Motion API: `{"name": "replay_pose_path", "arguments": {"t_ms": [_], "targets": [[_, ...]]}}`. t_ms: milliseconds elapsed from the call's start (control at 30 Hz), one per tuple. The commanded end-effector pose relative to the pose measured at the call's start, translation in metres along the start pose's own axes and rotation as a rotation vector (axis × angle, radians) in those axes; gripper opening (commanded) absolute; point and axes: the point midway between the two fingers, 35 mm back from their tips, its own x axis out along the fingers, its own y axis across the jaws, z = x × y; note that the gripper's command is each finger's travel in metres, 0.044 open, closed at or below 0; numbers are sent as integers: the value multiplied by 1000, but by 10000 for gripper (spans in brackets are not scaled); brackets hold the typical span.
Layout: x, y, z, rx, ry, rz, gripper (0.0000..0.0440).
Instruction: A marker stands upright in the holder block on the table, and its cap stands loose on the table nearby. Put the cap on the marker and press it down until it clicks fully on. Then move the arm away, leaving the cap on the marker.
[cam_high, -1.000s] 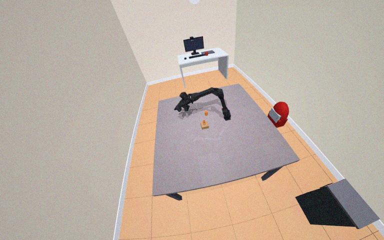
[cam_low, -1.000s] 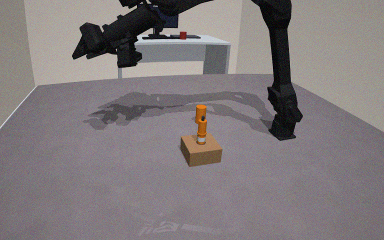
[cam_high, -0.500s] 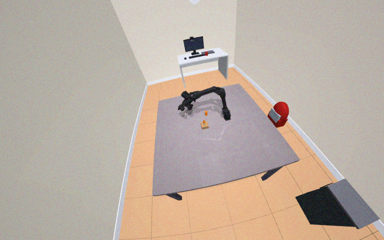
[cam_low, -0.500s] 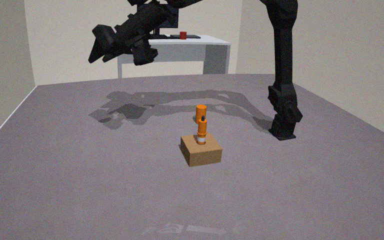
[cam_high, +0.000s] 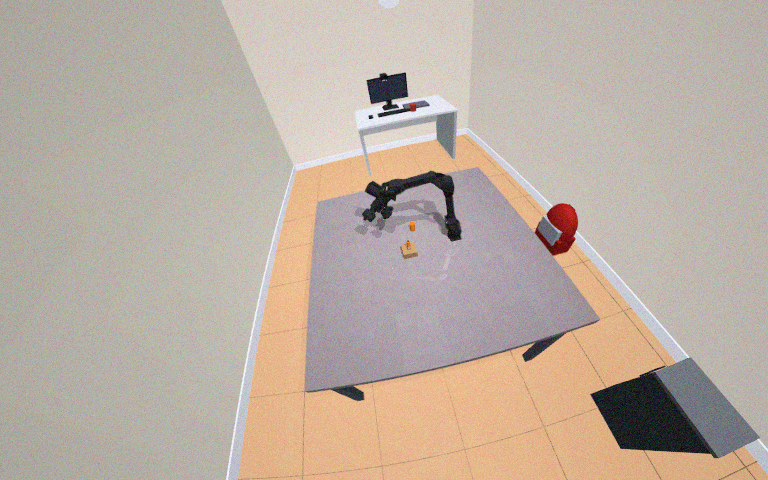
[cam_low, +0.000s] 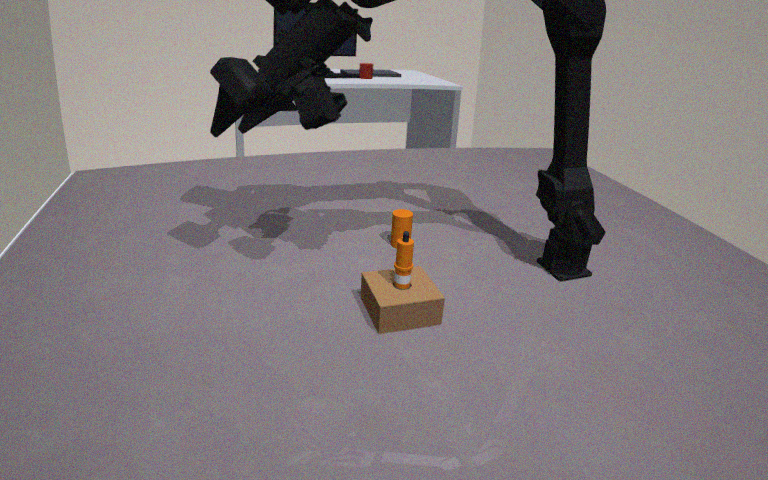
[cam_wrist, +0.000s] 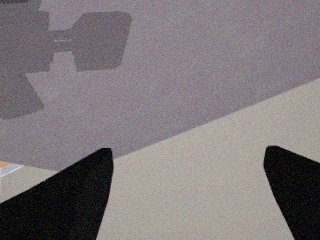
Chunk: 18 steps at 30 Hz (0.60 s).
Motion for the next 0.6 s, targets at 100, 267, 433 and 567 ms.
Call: {"name": "replay_pose_path", "arguments": {"t_ms": [100,267,433,567], "targets": [[-9,11,12,18,-52,31,322],[-13,19,24,29,-102,55,322],[-17,26,36,39,-152,79,322],[-21,32,46,48,-192,97,322]]}}
